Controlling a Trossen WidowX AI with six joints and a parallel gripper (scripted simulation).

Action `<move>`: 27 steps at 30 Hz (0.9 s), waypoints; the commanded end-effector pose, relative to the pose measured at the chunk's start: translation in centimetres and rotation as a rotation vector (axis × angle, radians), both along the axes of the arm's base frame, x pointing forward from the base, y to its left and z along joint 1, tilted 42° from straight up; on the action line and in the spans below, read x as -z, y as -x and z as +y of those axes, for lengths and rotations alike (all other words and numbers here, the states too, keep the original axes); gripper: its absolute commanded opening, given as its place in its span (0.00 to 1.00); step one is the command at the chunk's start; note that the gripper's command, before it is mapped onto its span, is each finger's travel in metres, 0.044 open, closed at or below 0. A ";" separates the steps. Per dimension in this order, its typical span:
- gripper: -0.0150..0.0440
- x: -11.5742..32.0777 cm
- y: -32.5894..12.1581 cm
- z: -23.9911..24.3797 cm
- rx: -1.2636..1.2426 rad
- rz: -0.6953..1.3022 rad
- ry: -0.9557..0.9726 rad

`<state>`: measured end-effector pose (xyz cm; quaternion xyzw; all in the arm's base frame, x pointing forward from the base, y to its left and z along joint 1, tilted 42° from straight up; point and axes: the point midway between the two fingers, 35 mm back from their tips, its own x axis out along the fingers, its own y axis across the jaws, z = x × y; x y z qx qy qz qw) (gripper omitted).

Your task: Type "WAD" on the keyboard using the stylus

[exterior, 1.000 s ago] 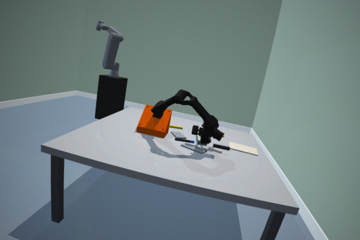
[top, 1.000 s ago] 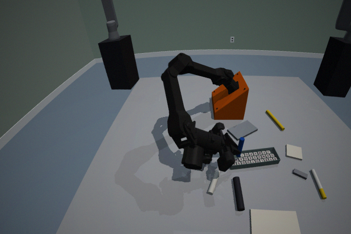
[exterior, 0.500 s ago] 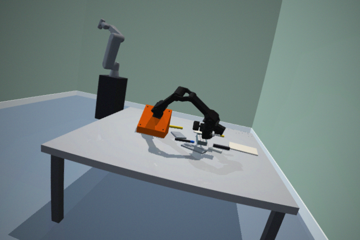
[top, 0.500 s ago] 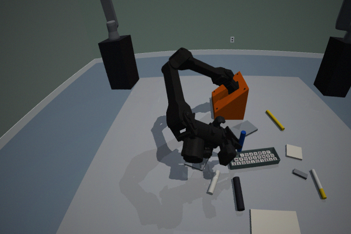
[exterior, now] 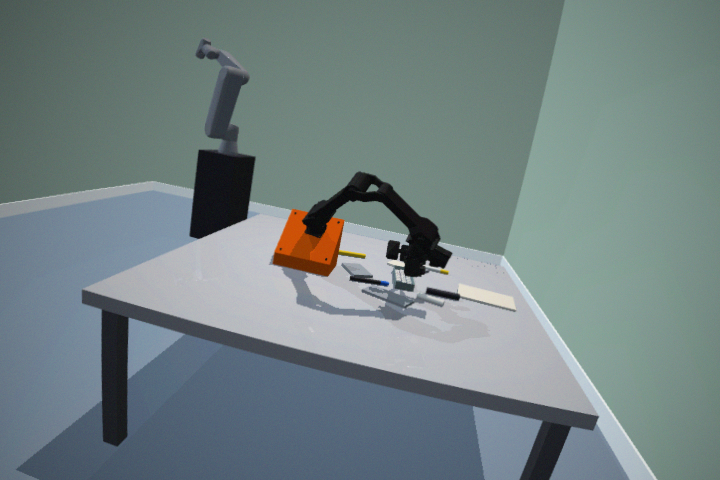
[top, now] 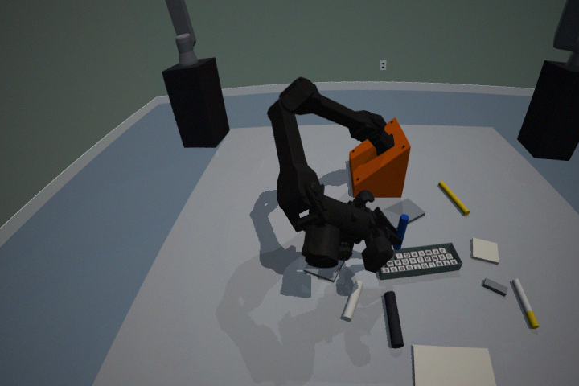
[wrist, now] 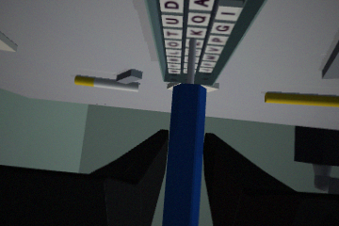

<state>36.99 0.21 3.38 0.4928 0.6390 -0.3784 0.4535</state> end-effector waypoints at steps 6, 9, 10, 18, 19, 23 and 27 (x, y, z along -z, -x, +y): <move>0.25 1.0 0.5 1.0 0.009 0.018 -0.008; 0.25 1.9 0.4 0.2 0.009 0.018 -0.007; 0.25 2.1 0.4 0.0 0.009 0.018 -0.007; 0.30 2.3 0.4 -0.1 0.009 0.018 -0.007; 0.34 2.4 0.4 -0.2 0.009 0.018 -0.007; 0.39 2.5 0.4 -0.3 0.009 0.018 -0.007; 0.39 2.5 0.4 -0.3 0.009 0.018 -0.007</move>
